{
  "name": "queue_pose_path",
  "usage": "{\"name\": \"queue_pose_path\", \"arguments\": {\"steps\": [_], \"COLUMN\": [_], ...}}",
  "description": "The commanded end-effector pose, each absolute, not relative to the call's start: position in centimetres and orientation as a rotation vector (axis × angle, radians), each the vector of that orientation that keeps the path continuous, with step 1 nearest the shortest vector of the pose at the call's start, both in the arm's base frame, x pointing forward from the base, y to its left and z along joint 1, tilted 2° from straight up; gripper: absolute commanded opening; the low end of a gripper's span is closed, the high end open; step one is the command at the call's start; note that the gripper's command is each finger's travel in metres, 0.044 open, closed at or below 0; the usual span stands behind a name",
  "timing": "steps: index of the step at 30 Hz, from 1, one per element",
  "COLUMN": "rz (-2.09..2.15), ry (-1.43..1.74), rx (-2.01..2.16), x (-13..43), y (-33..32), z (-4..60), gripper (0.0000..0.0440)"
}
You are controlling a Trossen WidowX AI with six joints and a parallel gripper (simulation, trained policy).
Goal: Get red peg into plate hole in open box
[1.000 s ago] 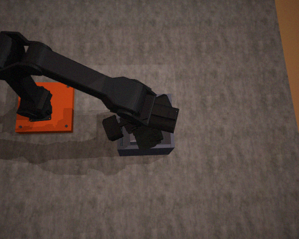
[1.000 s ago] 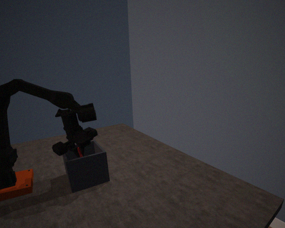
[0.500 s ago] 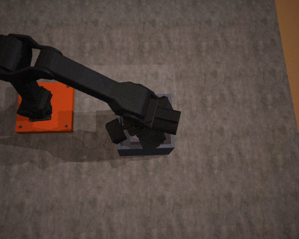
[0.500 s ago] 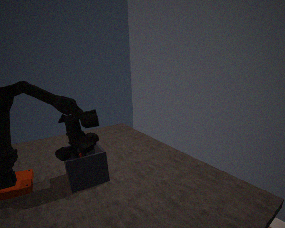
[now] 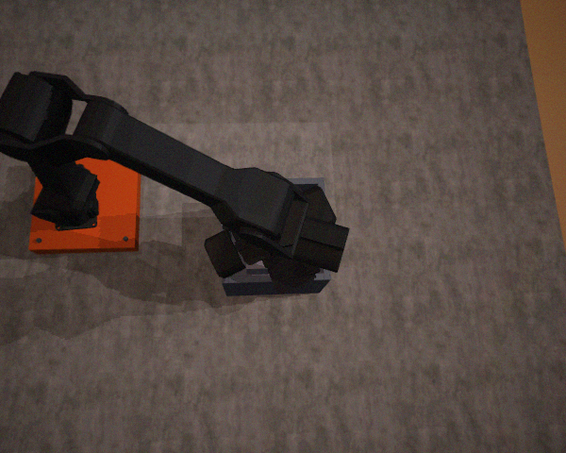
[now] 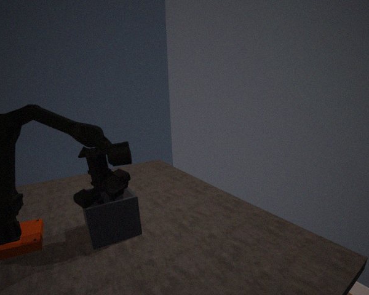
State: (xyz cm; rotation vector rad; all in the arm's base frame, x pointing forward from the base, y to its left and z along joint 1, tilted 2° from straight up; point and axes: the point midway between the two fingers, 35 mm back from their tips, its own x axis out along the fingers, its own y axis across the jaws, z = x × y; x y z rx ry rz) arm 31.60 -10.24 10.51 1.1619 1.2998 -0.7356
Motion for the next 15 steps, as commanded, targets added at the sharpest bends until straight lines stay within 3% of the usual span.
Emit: {"name": "queue_pose_path", "arguments": {"steps": [1,15], "rz": [-0.701,-0.577], "ry": [1.304,1.242], "rx": [1.181,1.239], "x": [32.2,34.0], "y": [-10.4,-11.2], "z": [10.7,14.1], "gripper": [0.0161,0.0172]}}
